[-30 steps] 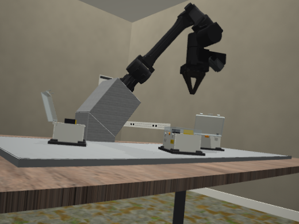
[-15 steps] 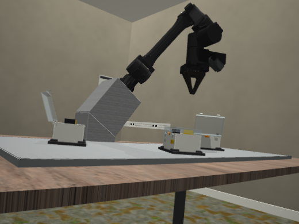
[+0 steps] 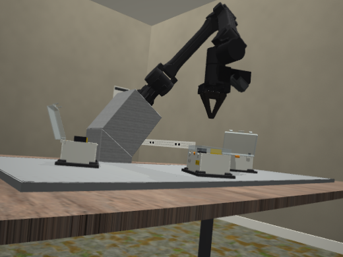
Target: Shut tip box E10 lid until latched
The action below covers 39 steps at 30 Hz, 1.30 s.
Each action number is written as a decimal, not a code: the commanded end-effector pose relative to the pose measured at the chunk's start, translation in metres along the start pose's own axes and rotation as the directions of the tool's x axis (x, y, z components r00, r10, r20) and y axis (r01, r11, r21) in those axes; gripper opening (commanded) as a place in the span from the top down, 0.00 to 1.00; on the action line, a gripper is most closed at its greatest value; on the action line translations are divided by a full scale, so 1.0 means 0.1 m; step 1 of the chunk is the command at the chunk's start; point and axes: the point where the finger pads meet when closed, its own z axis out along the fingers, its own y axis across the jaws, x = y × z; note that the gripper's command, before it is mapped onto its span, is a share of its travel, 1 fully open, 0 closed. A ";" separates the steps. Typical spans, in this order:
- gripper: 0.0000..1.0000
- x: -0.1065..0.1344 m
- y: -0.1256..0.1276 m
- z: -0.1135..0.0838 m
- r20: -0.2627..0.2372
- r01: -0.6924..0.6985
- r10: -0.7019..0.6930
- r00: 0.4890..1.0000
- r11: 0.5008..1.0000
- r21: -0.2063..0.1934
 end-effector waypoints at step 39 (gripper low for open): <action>1.00 0.34 -0.10 0.47 0.002 0.013 -0.013 1.000 1.000 0.020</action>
